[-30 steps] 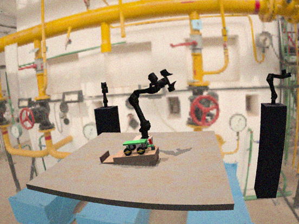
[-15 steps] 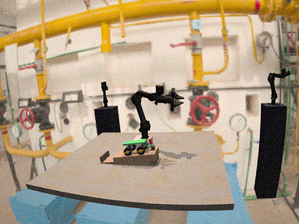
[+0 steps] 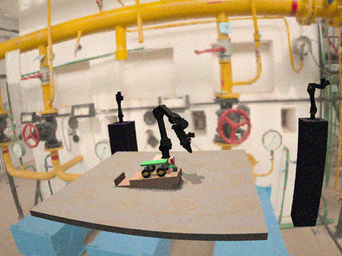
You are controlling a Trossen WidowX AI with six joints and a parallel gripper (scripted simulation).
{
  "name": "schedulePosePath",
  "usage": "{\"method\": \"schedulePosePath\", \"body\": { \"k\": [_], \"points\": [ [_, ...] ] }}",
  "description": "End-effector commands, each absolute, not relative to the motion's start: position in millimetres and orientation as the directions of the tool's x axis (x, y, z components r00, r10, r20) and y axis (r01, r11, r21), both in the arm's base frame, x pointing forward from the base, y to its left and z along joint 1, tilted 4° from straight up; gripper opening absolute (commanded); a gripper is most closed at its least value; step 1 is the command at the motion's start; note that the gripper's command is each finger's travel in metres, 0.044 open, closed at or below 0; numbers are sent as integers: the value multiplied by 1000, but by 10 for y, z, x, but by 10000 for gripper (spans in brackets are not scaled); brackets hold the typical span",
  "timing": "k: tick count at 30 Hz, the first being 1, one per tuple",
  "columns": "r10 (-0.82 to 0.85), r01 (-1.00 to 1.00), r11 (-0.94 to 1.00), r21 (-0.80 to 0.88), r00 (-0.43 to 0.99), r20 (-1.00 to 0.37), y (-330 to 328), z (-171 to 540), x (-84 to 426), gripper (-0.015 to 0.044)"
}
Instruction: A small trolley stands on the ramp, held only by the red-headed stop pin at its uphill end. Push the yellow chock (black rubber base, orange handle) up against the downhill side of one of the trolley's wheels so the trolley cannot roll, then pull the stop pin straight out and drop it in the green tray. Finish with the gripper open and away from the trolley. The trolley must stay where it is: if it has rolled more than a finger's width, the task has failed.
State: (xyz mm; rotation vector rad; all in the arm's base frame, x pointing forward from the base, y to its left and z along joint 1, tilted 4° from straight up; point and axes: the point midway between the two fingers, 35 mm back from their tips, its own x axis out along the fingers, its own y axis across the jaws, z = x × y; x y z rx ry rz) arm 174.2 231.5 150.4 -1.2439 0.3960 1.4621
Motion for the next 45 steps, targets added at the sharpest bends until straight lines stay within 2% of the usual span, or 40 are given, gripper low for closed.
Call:
{"method": "schedulePosePath", "body": {
  "k": [1, 4, 6, 45],
  "points": [
    [285, -924, -303, -232, 145, -948, 1848, 1161, 1685, 190],
    [91, -953, -279, -117, 96, -991, 1448, 978, 1589, 190],
    [46, -958, -272, -91, 82, -996, 1356, 948, 1561, 190],
    [46, -958, -272, -91, 82, -996, 1388, 255, 1618, 190]
  ]
}}
